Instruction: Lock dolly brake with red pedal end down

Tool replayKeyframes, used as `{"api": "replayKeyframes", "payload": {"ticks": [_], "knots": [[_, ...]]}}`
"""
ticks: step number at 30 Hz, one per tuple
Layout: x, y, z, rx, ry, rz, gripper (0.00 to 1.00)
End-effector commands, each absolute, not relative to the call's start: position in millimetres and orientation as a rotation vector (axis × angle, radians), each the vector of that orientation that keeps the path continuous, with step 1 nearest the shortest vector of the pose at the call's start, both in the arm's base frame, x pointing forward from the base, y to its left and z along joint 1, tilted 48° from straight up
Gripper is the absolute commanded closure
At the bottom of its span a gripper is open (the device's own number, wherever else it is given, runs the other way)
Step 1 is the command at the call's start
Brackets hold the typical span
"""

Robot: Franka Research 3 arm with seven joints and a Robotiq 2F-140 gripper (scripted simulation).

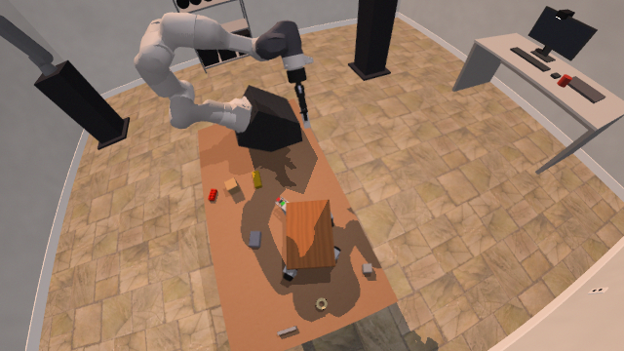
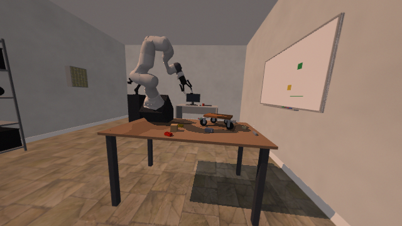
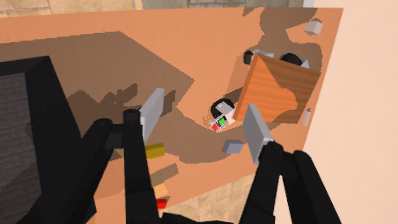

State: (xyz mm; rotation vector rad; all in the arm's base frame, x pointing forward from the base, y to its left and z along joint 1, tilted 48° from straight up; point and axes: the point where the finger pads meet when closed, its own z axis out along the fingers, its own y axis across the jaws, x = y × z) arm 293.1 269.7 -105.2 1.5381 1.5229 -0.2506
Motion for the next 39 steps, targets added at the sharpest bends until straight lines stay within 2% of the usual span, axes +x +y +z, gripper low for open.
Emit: {"api": "replayKeyframes", "payload": {"ticks": [1, 3, 4, 10, 11, 17, 18, 27, 28, 35, 36, 39], "knots": [[321.6, 255.5, -96.3, 1.483, 1.613, -0.364, 1.0], [321.6, 255.5, -96.3, 1.483, 1.613, -0.364, 1.0], [341.8, 237.2, -88.9, 1.471, 1.654, -0.437, 1.0], [341.8, 237.2, -88.9, 1.471, 1.654, -0.437, 1.0], [363.0, 214.7, -80.5, 1.458, 1.704, -0.517, 1.0], [363.0, 214.7, -80.5, 1.458, 1.704, -0.517, 1.0], [383.7, 188.4, -71.6, 1.445, 1.759, -0.598, 1.0], [383.7, 188.4, -71.6, 1.445, 1.759, -0.598, 1.0], [402.5, 159.5, -62.6, 1.432, 1.818, -0.677, 1.0], [402.5, 159.5, -62.6, 1.432, 1.818, -0.677, 1.0], [418.3, 129.4, -53.8, 1.419, 1.879, -0.75, 1.0], [418.3, 129.4, -53.8, 1.419, 1.879, -0.75, 1.0]]}}
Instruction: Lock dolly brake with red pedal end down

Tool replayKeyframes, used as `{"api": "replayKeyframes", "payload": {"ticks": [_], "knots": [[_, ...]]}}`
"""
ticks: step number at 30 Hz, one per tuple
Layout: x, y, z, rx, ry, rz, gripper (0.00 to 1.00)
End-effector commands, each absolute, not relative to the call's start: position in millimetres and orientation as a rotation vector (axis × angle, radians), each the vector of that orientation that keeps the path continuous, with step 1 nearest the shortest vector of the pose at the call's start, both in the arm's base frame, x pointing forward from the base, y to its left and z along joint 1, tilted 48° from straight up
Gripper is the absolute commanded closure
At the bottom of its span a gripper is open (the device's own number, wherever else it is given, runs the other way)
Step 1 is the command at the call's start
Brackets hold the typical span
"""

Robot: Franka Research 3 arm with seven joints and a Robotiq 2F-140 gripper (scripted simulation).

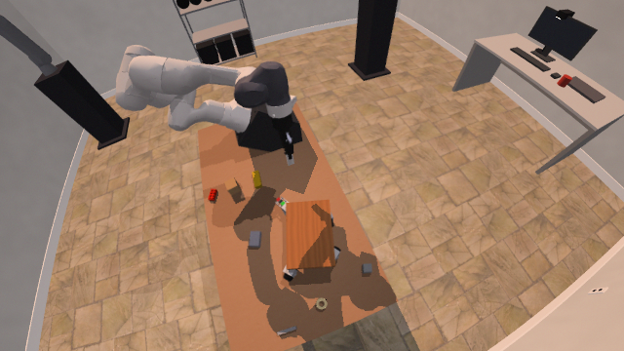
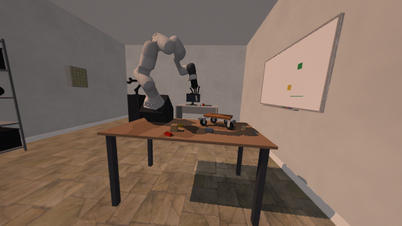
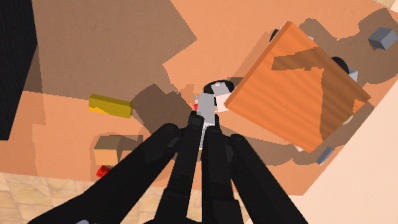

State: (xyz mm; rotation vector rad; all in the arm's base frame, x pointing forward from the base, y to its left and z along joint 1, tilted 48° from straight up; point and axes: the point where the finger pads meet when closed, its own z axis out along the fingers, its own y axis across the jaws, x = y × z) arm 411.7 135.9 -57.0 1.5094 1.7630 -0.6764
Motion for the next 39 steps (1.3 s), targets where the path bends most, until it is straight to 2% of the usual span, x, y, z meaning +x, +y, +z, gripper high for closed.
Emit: {"api": "replayKeyframes", "payload": {"ticks": [1, 27, 28, 39], "knots": [[418.3, 129.4, -53.8, 1.419, 1.879, -0.75, 1.0], [418.3, 129.4, -53.8, 1.419, 1.879, -0.75, 1.0], [430.7, 100.0, -45.8, 1.408, 1.939, -0.813, 1.0], [430.7, 100.0, -45.8, 1.408, 1.939, -0.813, 1.0]]}}
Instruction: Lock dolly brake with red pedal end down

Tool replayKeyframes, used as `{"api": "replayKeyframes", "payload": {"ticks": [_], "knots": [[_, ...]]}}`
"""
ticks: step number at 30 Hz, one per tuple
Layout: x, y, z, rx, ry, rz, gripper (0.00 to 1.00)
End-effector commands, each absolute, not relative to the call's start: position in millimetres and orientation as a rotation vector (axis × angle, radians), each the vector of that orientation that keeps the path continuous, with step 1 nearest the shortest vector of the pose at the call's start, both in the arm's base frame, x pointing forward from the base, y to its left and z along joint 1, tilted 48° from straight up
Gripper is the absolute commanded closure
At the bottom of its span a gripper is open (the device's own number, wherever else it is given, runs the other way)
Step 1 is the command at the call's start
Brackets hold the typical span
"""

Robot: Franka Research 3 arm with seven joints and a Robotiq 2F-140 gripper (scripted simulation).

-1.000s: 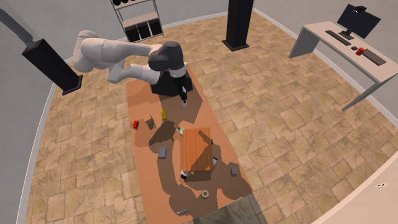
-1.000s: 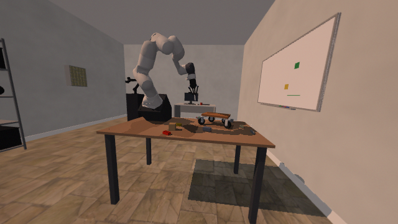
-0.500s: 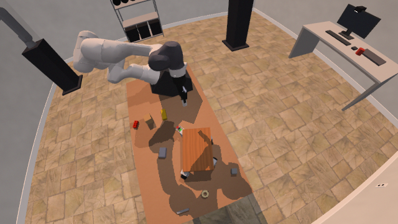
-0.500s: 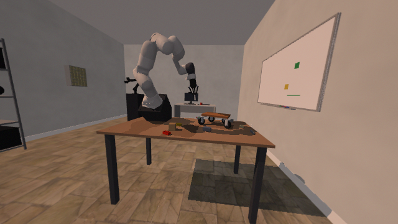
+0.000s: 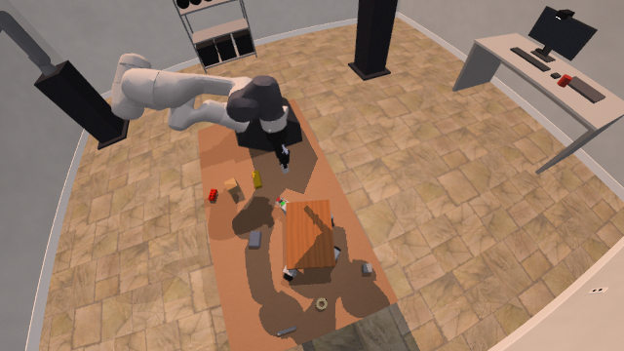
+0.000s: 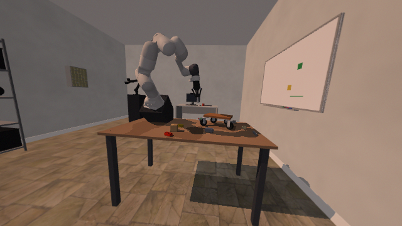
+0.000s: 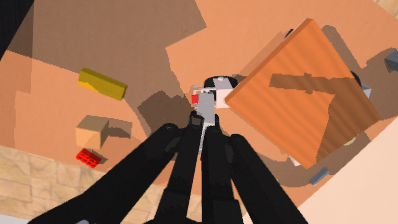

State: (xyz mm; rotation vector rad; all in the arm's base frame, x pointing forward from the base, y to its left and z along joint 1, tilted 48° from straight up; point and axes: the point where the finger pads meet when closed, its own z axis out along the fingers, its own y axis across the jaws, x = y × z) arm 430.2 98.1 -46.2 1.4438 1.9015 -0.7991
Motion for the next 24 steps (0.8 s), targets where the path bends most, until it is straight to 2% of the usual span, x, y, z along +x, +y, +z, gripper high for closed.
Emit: {"api": "replayKeyframes", "payload": {"ticks": [1, 13, 15, 17, 20, 24], "knots": [[430.7, 100.0, -45.8, 1.408, 1.939, -0.813, 1.0], [430.7, 100.0, -45.8, 1.408, 1.939, -0.813, 1.0], [445.8, 49.9, -32.8, 1.389, 2.042, -0.904, 1.0], [445.8, 49.9, -32.8, 1.389, 2.042, -0.904, 1.0], [452.5, 11.6, -23.5, 1.374, 2.121, -0.962, 1.0], [453.0, 8.1, -22.7, 1.372, 2.129, -0.966, 1.0]]}}
